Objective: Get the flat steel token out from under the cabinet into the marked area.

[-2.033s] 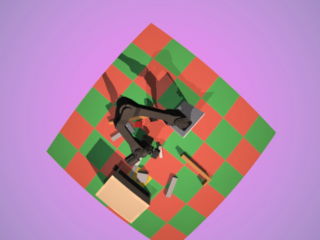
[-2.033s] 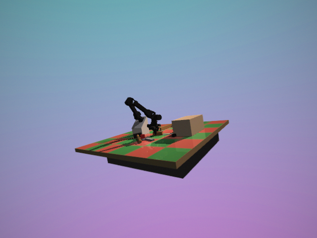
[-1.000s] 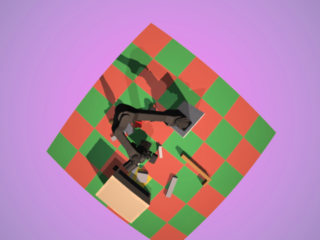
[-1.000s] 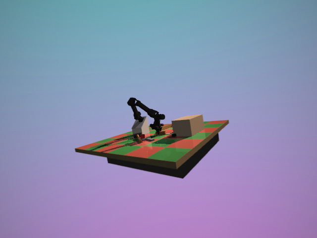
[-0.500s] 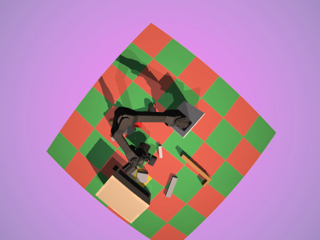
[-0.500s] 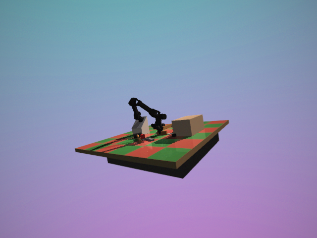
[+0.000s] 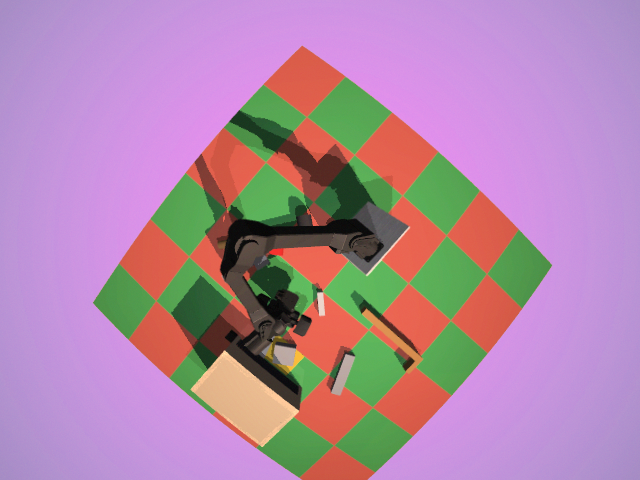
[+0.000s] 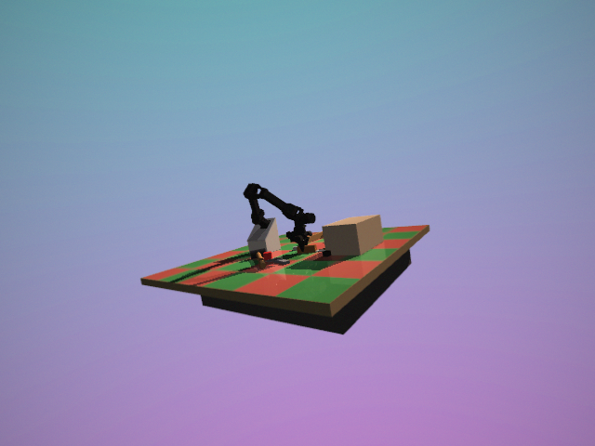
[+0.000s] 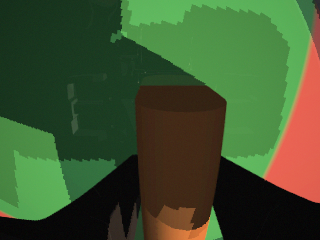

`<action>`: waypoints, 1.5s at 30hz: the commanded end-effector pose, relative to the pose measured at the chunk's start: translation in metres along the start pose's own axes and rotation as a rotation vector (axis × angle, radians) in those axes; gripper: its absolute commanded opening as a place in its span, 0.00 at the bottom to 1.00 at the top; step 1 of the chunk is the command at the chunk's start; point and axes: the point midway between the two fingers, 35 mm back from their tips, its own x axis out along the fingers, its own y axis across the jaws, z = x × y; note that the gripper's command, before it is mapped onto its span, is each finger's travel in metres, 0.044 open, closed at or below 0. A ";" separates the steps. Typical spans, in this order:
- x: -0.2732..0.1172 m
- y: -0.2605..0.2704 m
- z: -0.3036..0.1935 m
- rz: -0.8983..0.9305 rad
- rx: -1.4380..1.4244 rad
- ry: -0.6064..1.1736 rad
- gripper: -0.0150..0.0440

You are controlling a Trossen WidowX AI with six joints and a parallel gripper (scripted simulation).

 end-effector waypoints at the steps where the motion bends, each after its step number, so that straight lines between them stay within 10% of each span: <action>1: 0.000 0.001 -0.009 0.000 0.012 0.010 0.25; 45: -0.001 0.002 -0.052 0.000 0.015 0.012 0.25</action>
